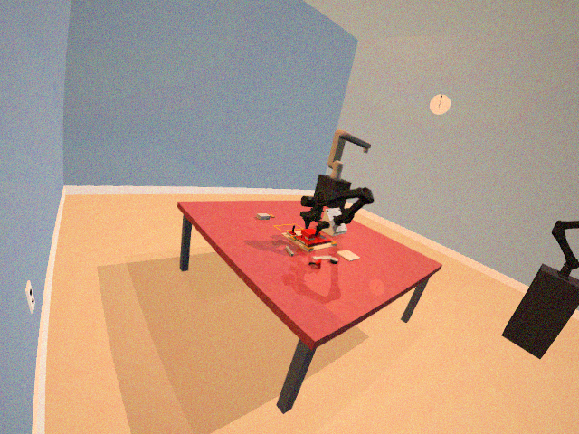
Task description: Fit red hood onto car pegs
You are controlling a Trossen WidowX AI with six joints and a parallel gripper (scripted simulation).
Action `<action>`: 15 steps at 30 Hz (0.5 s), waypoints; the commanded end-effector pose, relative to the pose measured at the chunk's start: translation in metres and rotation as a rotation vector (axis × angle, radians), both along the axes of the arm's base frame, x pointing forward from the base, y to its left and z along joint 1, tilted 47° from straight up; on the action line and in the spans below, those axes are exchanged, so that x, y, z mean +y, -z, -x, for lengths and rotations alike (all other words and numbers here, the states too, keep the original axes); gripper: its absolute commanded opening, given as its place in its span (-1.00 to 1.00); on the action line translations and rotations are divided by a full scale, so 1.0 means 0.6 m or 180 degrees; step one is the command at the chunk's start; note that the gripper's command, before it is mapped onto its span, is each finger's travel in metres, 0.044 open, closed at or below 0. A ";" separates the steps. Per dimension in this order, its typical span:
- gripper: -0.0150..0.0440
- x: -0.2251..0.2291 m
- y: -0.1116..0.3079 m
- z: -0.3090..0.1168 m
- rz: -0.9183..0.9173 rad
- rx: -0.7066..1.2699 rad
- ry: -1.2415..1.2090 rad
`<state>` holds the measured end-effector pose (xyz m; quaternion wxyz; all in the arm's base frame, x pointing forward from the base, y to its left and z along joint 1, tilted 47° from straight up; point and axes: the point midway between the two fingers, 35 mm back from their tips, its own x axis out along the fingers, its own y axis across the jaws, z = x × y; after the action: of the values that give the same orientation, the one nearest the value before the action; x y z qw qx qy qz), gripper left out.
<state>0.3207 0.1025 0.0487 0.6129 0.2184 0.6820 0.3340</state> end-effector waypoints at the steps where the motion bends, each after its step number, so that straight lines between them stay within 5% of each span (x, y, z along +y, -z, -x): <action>1: -0.49 0.005 0.002 0.001 -0.0015 0.0009 0.0002; 15: -0.49 0.012 0.008 0.002 -0.0015 0.0009 0.0002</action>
<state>0.3206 0.1070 0.0454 0.6139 0.2181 0.6811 0.3342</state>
